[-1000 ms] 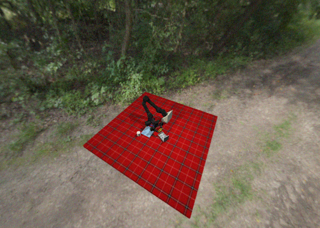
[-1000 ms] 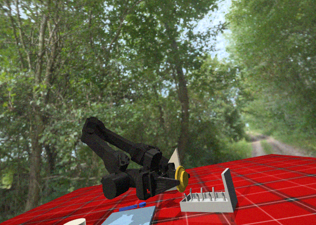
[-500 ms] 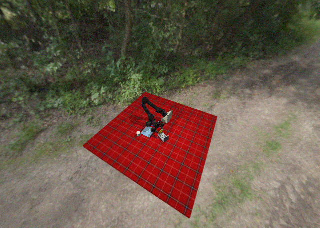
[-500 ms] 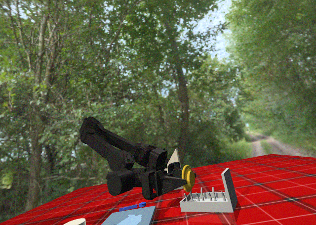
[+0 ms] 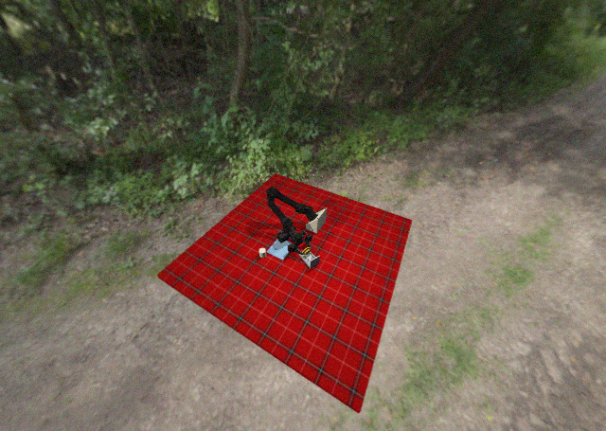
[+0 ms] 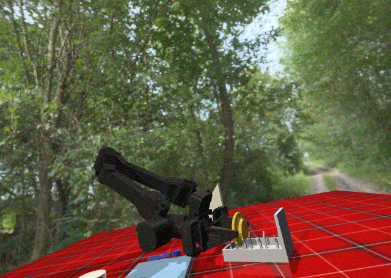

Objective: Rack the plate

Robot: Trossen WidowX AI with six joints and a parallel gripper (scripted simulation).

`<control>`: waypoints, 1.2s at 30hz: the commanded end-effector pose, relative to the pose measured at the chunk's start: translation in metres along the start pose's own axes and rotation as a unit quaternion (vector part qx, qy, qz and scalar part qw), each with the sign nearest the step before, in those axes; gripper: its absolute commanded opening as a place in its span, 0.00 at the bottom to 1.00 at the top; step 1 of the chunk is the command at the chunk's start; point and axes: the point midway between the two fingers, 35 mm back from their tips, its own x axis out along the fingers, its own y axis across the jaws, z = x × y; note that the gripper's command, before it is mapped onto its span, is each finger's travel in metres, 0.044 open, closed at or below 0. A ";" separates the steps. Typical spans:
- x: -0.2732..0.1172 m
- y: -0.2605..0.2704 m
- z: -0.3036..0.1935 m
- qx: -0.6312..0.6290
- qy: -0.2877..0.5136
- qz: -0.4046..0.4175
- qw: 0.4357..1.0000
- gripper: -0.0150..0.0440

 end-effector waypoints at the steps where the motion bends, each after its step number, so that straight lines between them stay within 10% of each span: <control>1: 0.000 0.000 0.001 0.000 0.000 0.000 1.000 0.25; 9: 0.000 0.000 0.001 0.000 0.000 0.000 1.000 0.25; 24: 0.000 -0.001 0.001 -0.002 0.000 -0.001 1.000 0.92; 36: -0.001 -0.006 0.029 -0.004 0.005 0.003 1.000 0.93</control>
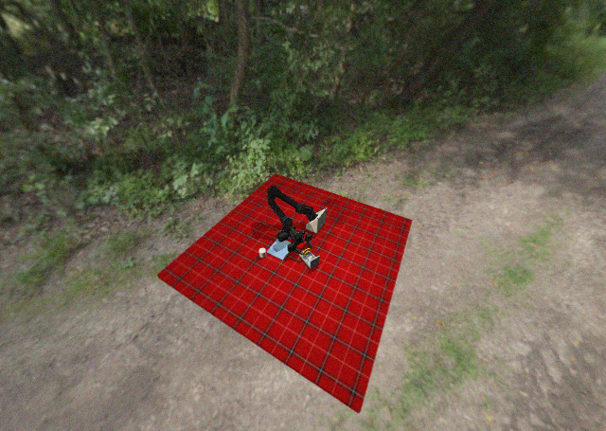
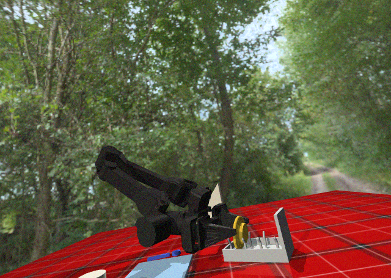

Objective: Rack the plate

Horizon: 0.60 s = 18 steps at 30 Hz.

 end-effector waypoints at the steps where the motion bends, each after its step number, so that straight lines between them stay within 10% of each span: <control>1: -0.001 -0.005 0.034 -0.008 0.001 0.002 1.000 0.93; 18: -0.007 -0.004 0.113 0.036 0.022 0.013 0.999 0.93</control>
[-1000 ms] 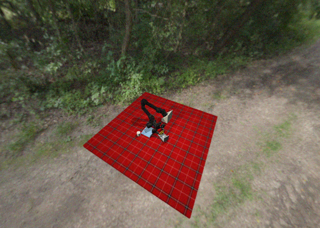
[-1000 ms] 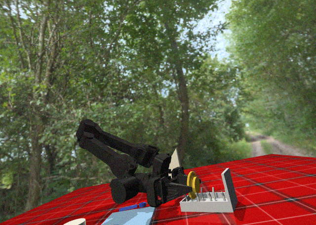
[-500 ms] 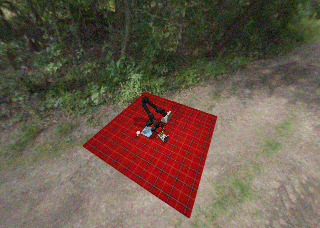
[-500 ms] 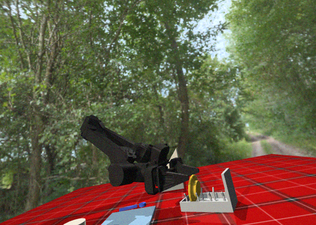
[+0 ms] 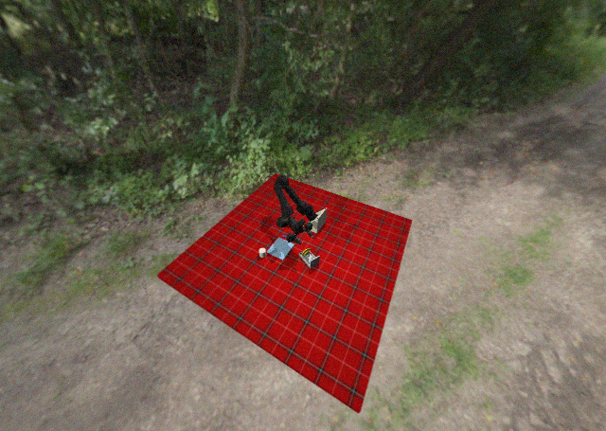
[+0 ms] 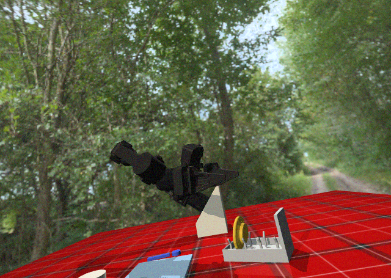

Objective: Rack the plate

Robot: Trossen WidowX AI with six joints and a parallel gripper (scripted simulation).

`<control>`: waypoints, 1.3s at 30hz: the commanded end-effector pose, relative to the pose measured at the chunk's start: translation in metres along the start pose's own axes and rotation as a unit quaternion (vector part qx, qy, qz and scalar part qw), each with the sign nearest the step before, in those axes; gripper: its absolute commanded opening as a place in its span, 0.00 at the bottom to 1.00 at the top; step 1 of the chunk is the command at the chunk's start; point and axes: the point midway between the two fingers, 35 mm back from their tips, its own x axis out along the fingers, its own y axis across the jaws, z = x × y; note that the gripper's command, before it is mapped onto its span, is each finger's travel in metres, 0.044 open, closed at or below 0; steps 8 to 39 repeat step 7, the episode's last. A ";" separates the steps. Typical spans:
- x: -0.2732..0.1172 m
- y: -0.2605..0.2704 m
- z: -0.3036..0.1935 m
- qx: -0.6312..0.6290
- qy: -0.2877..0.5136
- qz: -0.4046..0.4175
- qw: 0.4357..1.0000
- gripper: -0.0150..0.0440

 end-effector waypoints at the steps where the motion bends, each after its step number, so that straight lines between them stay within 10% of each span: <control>1: 0.002 0.000 0.004 0.038 0.027 0.011 0.999 0.93; 39: 0.003 0.005 0.003 0.113 0.091 0.029 0.989 0.93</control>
